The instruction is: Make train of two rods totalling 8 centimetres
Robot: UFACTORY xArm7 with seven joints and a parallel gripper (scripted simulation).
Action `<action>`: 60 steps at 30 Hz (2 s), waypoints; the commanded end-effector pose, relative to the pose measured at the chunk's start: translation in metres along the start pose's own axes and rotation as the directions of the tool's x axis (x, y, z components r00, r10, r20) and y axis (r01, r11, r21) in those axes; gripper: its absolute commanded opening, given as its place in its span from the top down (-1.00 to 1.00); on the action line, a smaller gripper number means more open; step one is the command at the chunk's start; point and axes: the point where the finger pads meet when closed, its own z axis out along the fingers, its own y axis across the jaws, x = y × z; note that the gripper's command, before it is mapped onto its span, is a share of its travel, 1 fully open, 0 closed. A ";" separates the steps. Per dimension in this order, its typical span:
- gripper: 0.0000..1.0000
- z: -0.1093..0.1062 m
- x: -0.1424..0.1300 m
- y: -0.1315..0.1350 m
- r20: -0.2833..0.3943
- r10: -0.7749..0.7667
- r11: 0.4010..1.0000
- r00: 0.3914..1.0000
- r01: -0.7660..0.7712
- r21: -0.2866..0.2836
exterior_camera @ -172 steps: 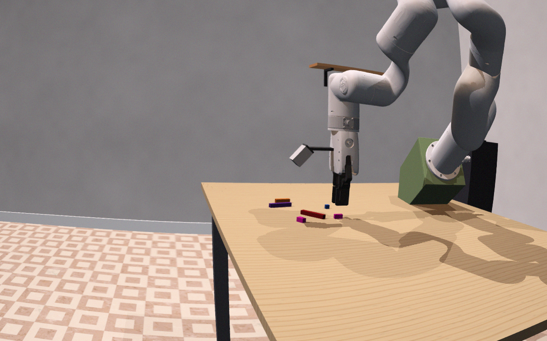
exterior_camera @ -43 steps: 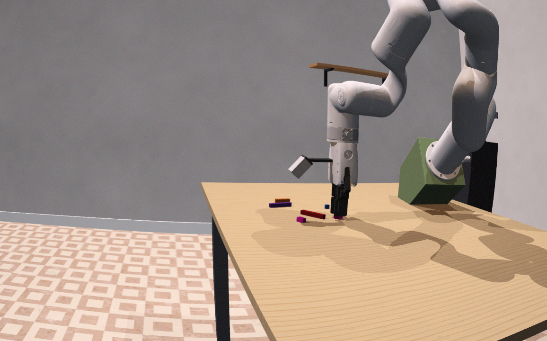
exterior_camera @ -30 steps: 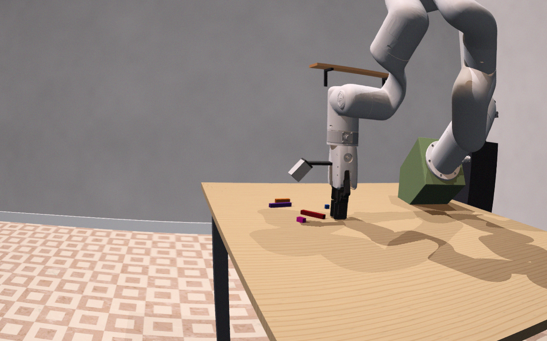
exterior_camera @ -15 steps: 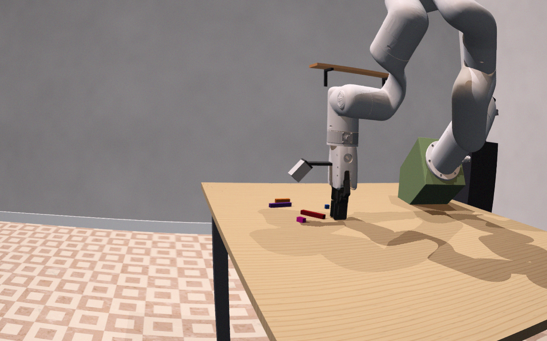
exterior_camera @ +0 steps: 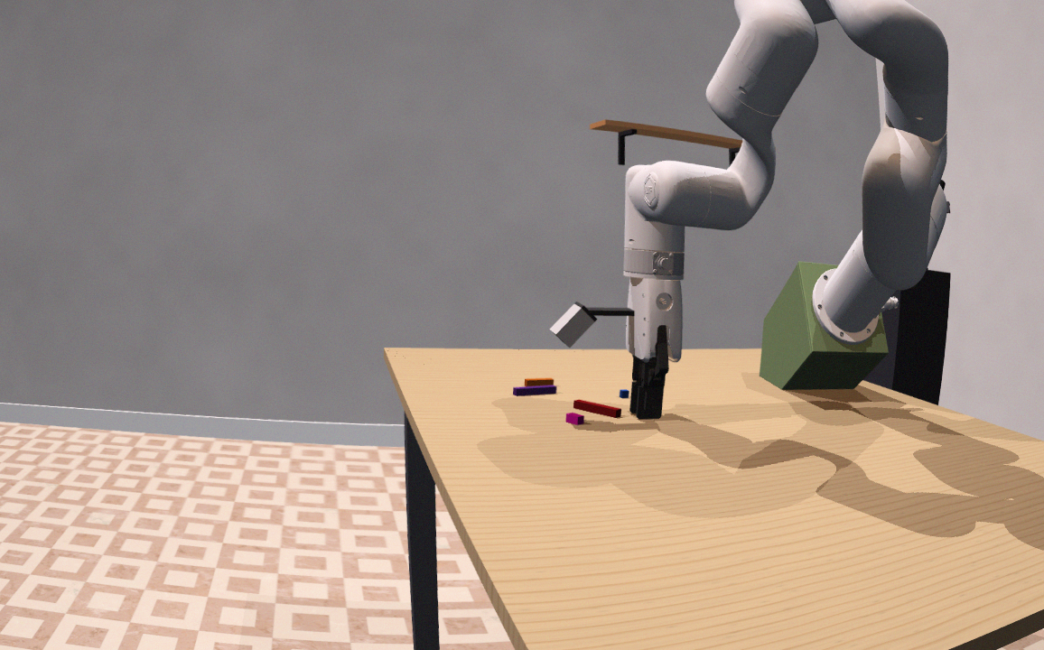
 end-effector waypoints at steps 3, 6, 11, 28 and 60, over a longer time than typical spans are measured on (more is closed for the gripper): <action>0.51 -0.001 0.001 0.001 -0.003 0.001 1.000 1.000 -0.001 -0.002; 0.92 -0.001 0.001 0.001 -0.003 0.001 1.000 1.000 -0.001 -0.002; 0.92 -0.001 0.001 0.001 -0.003 0.001 1.000 1.000 -0.001 -0.002; 0.92 -0.001 0.001 0.001 -0.003 0.001 1.000 1.000 -0.001 -0.002; 0.92 -0.086 0.001 0.001 -0.003 0.001 1.000 1.000 -0.001 -0.002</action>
